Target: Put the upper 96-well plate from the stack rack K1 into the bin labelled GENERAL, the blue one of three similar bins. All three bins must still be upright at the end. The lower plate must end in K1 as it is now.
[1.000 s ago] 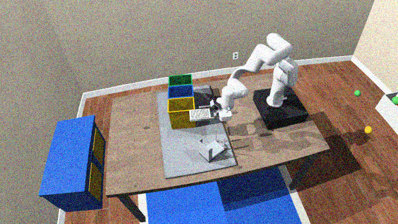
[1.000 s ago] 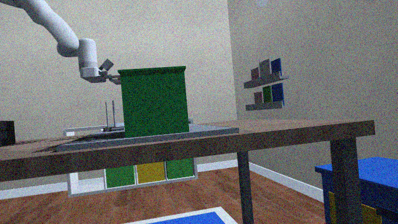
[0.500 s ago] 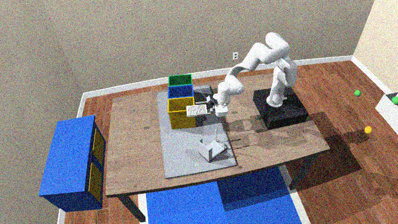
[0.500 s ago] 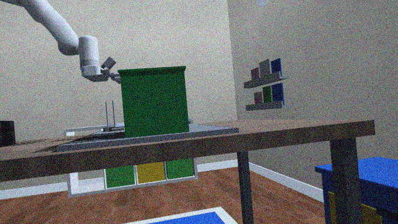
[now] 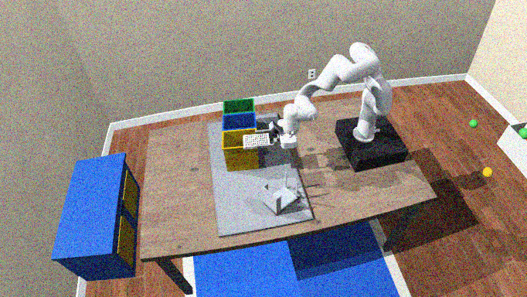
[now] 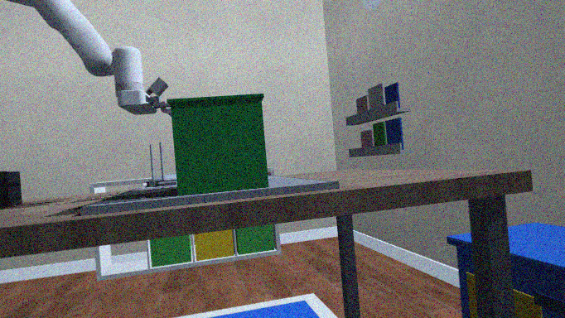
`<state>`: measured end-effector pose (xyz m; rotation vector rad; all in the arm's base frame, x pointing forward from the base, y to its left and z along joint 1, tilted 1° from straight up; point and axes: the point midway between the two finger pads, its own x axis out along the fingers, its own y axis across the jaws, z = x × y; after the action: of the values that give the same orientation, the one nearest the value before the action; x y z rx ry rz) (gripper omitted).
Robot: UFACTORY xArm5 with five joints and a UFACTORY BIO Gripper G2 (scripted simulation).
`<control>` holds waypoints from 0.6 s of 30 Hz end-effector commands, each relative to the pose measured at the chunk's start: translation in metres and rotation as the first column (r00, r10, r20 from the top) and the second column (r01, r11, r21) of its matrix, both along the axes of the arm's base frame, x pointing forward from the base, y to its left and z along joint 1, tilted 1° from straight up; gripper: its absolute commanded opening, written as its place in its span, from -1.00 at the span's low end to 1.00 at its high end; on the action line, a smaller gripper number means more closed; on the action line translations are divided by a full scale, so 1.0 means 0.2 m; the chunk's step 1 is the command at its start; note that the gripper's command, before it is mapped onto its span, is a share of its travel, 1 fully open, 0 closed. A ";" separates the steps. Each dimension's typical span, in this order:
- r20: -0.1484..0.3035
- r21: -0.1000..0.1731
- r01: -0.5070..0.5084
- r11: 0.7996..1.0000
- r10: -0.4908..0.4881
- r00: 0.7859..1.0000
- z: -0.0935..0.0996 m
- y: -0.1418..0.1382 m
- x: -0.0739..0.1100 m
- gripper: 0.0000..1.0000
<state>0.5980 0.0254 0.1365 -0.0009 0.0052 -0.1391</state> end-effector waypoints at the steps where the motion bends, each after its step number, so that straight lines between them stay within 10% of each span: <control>1: 0.001 0.009 0.000 1.000 0.000 1.000 0.00 -0.06 0.02 -1.00; 18: 0.001 0.009 0.000 1.000 0.000 1.000 -0.01 -0.31 0.09 -1.00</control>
<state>0.6115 -0.0256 0.1339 -0.0004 0.0064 -0.1391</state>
